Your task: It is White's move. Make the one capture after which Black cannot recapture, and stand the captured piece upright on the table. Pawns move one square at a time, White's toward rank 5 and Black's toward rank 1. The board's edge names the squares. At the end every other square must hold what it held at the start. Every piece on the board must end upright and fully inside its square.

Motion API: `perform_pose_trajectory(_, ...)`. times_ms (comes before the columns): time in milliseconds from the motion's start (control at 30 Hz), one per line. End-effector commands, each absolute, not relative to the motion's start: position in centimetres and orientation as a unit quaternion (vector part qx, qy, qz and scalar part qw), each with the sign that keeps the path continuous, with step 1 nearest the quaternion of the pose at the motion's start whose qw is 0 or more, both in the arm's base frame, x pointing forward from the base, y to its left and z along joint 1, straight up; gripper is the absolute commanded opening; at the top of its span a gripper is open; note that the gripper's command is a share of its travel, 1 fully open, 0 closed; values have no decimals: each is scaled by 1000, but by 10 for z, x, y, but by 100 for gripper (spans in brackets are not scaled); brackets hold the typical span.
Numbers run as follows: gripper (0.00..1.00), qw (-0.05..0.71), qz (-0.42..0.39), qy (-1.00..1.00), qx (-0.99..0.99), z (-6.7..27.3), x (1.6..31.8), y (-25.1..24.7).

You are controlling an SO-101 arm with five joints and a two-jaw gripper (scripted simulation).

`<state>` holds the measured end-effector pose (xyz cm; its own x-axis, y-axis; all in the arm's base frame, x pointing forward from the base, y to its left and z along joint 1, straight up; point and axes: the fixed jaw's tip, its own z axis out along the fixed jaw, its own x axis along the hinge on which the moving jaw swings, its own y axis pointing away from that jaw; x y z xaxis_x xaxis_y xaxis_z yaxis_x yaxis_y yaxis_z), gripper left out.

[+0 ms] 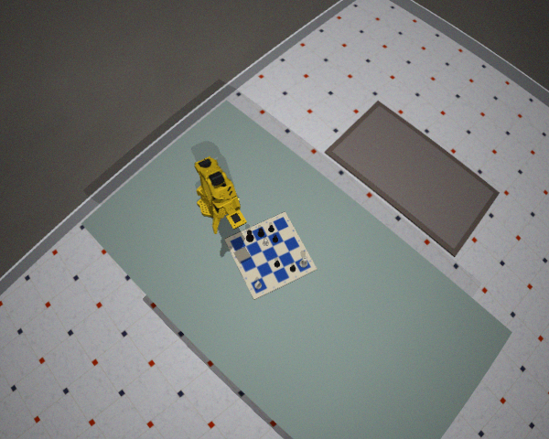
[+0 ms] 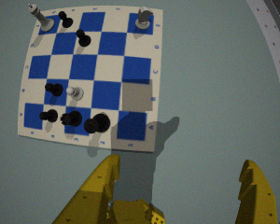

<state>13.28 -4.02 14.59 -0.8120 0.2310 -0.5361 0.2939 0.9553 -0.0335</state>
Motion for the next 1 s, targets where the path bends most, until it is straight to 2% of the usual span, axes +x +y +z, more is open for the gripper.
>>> perform_pose_trajectory(0,40,264,-52,953,140,142,131,-38)
perform_pose_trajectory(333,38,252,-51,955,145,142,133,-40)
perform_pose_trajectory(567,21,166,-39,968,182,133,150,-58)
perform_pose_trajectory(633,21,166,-39,968,182,133,150,-58)
perform_pose_trajectory(833,6,80,-21,973,217,113,165,-78)
perform_pose_trajectory(967,1,54,-15,972,228,104,169,-84)
